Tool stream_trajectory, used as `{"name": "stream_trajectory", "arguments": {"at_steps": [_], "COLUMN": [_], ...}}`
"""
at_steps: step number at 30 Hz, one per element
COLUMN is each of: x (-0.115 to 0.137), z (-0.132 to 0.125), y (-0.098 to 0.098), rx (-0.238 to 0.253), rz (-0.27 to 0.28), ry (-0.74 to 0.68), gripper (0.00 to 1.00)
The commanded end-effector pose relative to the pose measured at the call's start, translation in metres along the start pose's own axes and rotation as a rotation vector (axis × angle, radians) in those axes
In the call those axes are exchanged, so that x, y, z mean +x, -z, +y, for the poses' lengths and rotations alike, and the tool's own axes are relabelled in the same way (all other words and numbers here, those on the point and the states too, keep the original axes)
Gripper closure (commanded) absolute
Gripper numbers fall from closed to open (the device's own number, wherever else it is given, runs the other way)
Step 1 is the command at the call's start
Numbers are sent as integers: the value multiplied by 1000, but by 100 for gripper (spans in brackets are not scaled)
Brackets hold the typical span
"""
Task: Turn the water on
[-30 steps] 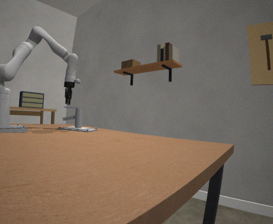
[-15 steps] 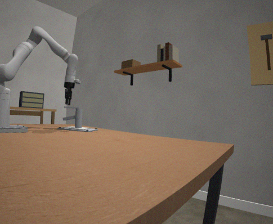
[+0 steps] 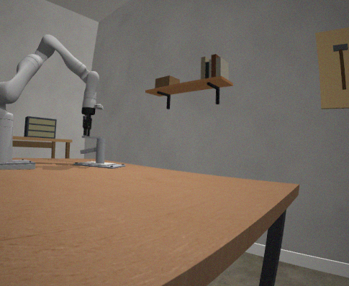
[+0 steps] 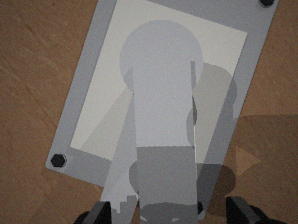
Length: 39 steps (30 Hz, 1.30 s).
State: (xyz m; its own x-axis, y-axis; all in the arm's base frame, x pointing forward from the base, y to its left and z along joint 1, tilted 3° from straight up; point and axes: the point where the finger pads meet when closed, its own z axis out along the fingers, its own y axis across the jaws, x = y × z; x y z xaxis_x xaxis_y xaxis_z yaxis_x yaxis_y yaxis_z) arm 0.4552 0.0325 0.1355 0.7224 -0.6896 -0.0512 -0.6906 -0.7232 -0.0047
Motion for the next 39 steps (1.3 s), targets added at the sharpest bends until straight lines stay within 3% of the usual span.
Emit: {"name": "stream_trajectory", "arguments": {"at_steps": [1,13,39], "x": [0,0,1], "z": [0,0,0], "y": [-6,-19,-24], "rx": [2,2,2], "rz": [-3,-3,-2], "ry": [3,3,3], "gripper": [29,29,29]}}
